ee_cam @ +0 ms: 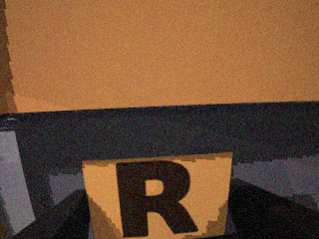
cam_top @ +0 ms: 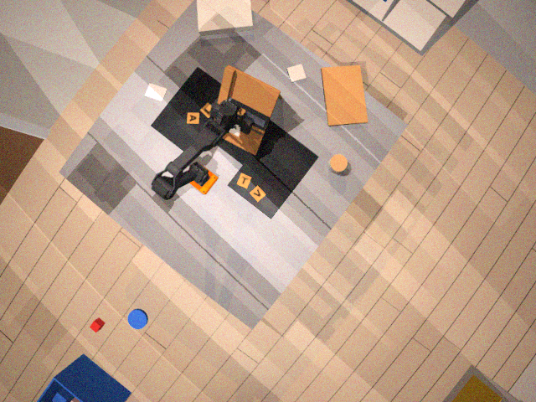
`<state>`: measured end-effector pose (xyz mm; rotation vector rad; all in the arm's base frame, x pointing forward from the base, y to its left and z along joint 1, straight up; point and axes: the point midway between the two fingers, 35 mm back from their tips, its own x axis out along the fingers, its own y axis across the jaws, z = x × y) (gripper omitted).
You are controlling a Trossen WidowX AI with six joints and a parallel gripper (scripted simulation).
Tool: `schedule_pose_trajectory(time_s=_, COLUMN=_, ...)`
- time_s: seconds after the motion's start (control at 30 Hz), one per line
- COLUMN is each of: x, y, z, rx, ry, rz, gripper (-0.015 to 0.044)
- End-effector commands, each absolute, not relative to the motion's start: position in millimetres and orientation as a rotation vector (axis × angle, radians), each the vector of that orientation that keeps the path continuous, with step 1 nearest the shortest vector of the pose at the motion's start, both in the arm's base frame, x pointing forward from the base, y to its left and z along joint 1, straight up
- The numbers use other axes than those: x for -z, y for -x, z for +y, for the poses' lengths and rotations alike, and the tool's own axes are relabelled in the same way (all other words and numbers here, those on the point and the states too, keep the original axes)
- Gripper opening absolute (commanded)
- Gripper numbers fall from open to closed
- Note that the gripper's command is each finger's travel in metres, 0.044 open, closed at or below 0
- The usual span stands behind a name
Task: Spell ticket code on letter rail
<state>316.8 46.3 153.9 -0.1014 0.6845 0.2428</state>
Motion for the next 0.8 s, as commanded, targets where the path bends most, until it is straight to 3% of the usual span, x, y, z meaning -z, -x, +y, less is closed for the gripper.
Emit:
schedule_pose_trajectory(time_s=0.0, x=-154.6, y=-316.5, z=48.8, rx=-0.241, ry=0.098, rz=0.681, gripper=0.0000)
schedule_pose_trajectory(time_s=0.67, x=-154.5, y=-314.2, z=57.7, rx=-0.241, ry=0.097, rz=0.681, gripper=0.0000)
schedule_pose_trajectory(time_s=0.77, x=-153.9, y=-314.2, z=56.3, rx=-0.244, ry=0.101, rz=0.685, gripper=0.0079)
